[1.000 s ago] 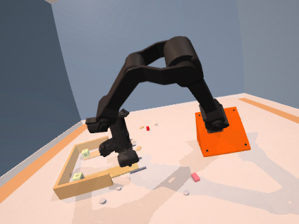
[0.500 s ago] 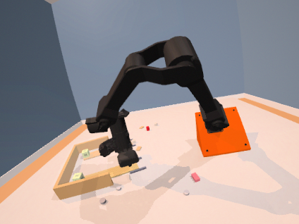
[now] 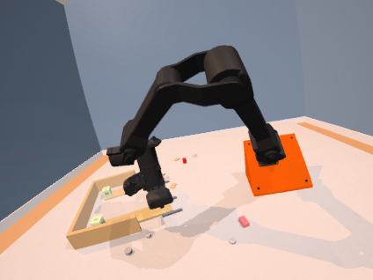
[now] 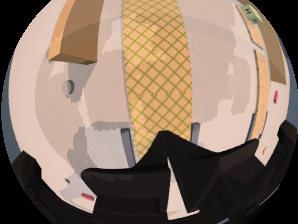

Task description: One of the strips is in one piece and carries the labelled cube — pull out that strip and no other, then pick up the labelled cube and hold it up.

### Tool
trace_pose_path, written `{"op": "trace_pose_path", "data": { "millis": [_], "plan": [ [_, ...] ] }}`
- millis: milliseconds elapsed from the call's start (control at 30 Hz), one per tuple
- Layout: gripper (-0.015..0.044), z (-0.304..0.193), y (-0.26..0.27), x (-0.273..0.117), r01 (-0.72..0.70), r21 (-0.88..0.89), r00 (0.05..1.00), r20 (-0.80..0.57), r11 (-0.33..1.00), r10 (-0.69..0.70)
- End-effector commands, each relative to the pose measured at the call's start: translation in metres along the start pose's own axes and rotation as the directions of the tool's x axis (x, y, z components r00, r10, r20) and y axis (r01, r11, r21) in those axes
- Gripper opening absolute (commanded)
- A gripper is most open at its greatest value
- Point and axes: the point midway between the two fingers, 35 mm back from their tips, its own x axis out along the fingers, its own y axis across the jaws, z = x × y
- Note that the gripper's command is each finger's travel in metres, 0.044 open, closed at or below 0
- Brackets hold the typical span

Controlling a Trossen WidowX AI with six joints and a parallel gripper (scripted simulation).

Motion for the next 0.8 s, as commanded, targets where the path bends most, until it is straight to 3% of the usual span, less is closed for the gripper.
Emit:
{"op": "trace_pose_path", "data": {
  "millis": [0,767],
  "plan": [
    [0.0,0.0,0.001,0.003,-0.003,0.002,1.0,-0.002,1.0,0.003],
    [0.0,-0.029,0.0,0.004,-0.003,0.004,1.0,-0.004,1.0,0.003]
  ]
}}
